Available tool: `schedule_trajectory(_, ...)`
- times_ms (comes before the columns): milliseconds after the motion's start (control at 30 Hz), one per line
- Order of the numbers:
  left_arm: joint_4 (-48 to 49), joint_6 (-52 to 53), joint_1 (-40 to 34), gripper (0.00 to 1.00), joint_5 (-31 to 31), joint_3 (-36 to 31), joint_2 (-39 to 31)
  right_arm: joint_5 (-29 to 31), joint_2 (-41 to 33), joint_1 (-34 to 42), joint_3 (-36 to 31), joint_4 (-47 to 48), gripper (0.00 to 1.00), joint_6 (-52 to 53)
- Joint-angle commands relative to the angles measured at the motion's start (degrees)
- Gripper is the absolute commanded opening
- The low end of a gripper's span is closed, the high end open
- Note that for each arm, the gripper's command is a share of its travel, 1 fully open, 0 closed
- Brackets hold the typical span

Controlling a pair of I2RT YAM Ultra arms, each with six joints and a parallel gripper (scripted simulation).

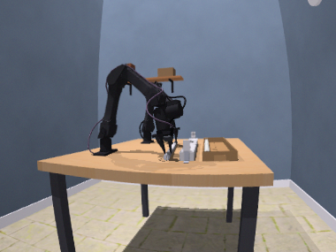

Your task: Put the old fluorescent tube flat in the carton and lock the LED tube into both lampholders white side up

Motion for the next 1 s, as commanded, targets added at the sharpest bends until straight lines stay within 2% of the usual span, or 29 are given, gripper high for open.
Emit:
schedule_trajectory(0, -1.48, 0.0, -0.2, 0.11, 0.58, 2.19, -1.84, 0.89, -2.51, 0.16, 1.83, -0.73, 0.11, -0.3)
schedule_trajectory(967, -7.77, -0.33, -0.63, 0.11, 0.76, 5.96, -4.27, -0.74, -4.56, -0.79, 5.91, -7.03, 0.11, -0.34)
